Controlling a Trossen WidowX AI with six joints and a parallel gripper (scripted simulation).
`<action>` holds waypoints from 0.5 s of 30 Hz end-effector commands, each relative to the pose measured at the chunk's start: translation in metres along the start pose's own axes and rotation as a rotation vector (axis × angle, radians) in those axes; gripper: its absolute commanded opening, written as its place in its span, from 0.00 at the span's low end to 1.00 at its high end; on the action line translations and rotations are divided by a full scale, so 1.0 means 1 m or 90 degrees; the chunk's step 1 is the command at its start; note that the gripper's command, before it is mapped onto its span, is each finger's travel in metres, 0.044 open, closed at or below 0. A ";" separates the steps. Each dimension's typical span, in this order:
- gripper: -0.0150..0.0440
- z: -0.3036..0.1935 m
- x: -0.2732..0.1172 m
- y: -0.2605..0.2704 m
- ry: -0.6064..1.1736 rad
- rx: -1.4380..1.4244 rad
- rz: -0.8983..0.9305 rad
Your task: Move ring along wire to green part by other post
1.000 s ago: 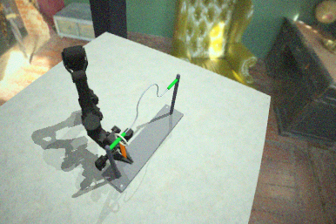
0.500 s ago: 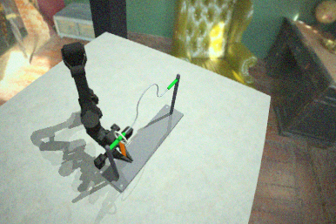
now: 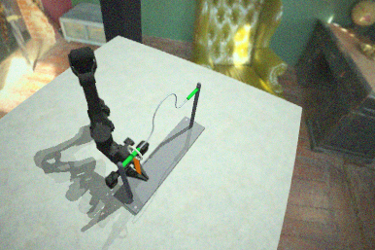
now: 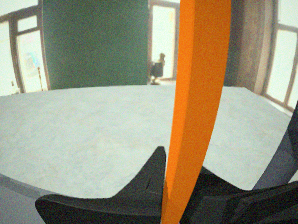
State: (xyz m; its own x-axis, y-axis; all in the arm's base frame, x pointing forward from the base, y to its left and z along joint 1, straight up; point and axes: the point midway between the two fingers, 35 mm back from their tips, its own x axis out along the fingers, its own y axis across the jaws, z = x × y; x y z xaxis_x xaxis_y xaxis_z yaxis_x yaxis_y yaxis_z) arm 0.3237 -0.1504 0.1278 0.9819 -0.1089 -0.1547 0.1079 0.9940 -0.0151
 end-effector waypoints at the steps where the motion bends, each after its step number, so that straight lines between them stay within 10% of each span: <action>1: 0.00 0.000 0.000 0.003 0.000 0.000 -0.002; 15: 0.00 0.000 0.000 0.017 0.001 0.003 0.000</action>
State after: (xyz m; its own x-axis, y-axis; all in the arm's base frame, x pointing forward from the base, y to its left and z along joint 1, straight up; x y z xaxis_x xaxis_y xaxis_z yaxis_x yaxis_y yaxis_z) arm 0.3261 -0.1361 0.1275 0.9819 -0.1056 -0.1574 0.1046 0.9944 -0.0147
